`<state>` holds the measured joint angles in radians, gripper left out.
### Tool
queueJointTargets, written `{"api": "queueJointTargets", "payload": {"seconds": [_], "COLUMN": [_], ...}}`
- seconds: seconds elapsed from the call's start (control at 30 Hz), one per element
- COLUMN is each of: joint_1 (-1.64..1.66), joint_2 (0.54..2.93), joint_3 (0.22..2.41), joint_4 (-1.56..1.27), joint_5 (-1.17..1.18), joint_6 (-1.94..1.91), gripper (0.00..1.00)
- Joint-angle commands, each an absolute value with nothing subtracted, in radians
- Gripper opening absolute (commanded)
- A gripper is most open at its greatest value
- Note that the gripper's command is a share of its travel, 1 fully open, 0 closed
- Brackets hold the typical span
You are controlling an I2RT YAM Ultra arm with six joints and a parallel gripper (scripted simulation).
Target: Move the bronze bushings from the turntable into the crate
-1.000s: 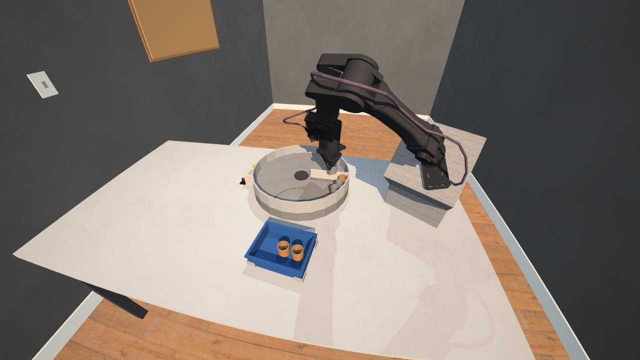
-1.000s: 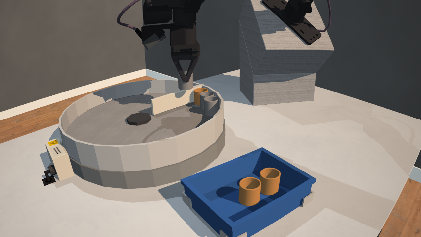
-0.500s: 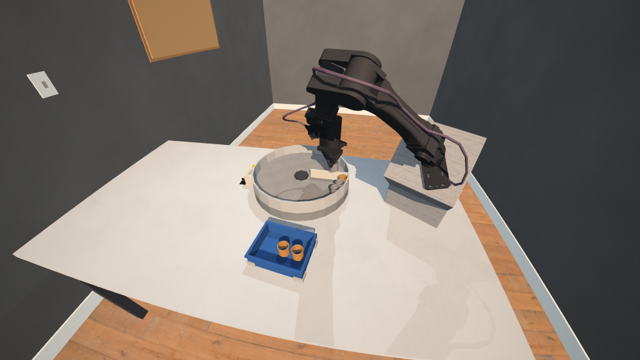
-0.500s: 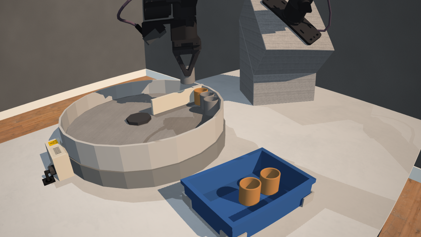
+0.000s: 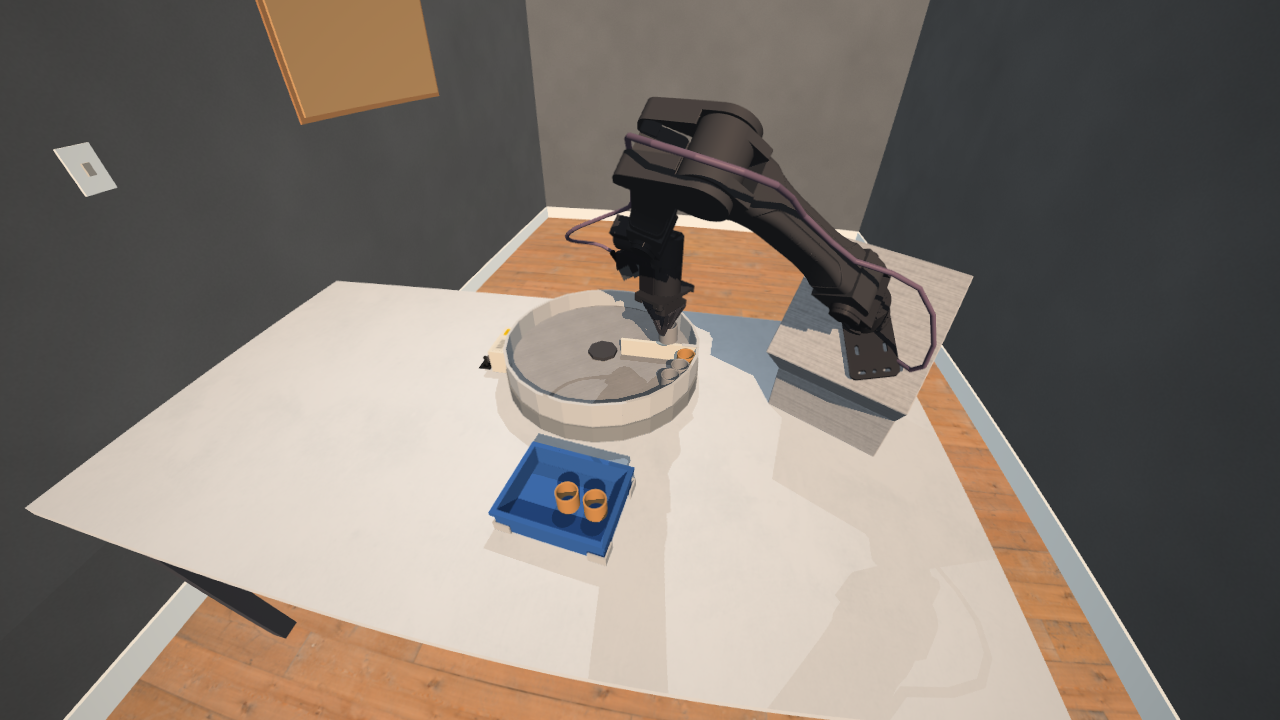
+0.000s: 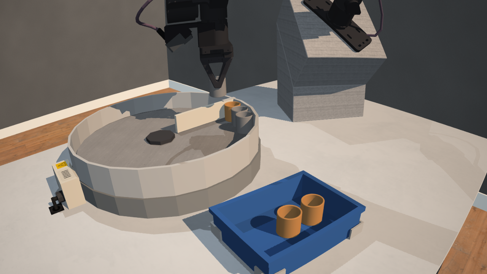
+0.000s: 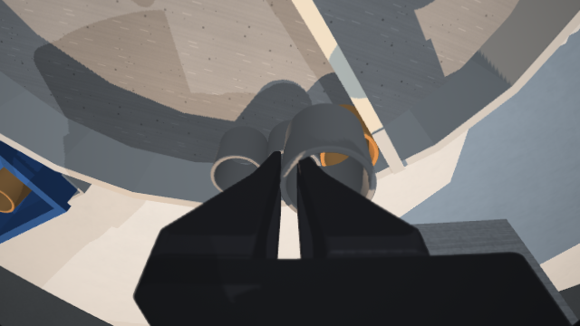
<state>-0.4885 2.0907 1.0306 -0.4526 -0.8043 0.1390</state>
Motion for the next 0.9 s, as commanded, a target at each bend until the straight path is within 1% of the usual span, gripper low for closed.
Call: {"api": "queueJointTargets", "payload": {"seconds": [0.0,0.53,0.87], "joint_1": [-0.520,-0.519,-0.512], "joint_2": [2.060,2.061,2.121], "joint_3": [1.061,1.064,1.128], "joint_4": [-0.471,-0.472,-0.500], "joint_5": [-0.803,-0.803,-0.801], "joint_6": [0.132,0.134,0.160], "gripper": [0.00,0.00,0.00]}}
